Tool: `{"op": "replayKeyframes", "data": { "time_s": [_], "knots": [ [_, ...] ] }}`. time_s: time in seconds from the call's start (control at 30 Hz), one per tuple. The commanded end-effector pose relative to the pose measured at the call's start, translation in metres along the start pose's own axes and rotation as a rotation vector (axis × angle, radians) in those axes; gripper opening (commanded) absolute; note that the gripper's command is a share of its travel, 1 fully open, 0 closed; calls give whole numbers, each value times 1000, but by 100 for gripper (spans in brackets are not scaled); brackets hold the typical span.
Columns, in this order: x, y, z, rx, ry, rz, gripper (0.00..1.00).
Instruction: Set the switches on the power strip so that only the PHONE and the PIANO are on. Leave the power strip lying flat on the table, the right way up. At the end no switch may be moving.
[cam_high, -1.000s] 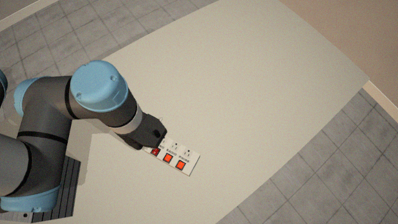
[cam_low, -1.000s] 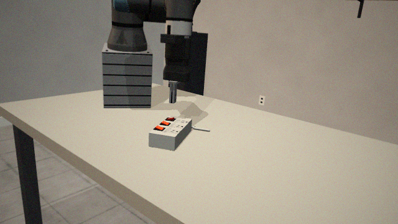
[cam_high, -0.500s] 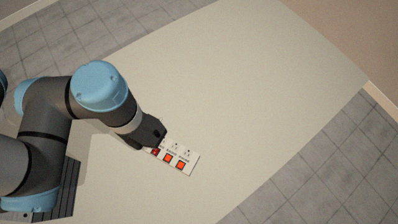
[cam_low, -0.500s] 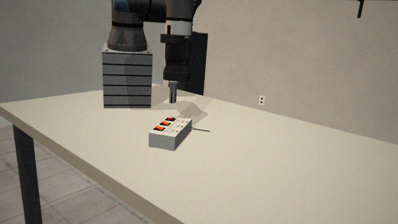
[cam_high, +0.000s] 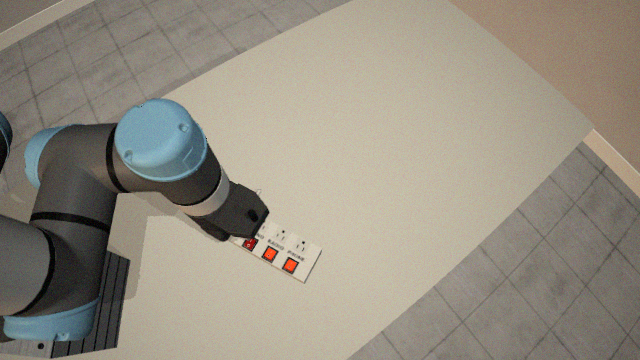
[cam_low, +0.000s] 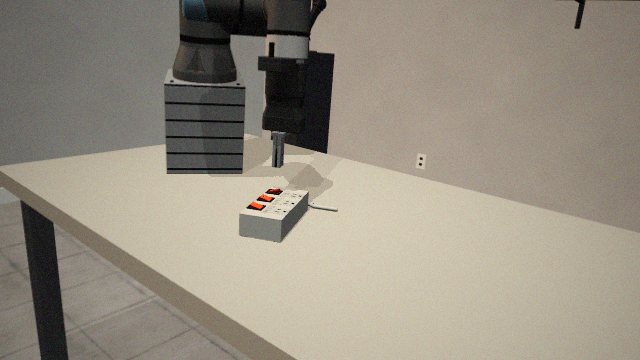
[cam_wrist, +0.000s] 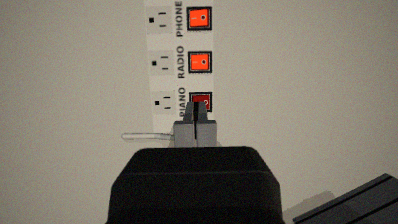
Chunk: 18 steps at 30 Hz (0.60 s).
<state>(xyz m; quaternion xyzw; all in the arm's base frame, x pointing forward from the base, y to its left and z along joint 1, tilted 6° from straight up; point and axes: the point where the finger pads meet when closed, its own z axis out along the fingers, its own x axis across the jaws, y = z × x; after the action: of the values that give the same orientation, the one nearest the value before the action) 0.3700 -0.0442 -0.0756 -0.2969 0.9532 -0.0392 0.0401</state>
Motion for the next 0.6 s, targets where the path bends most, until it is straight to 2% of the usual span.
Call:
{"op": "replayKeyframes", "data": {
  "time_s": [0.0, 0.57],
  "knots": [
    [0, 0, 4, 1, 0, 0, 0],
    [-1, 0, 23, 1, 0, 0, 0]
  ]
}}
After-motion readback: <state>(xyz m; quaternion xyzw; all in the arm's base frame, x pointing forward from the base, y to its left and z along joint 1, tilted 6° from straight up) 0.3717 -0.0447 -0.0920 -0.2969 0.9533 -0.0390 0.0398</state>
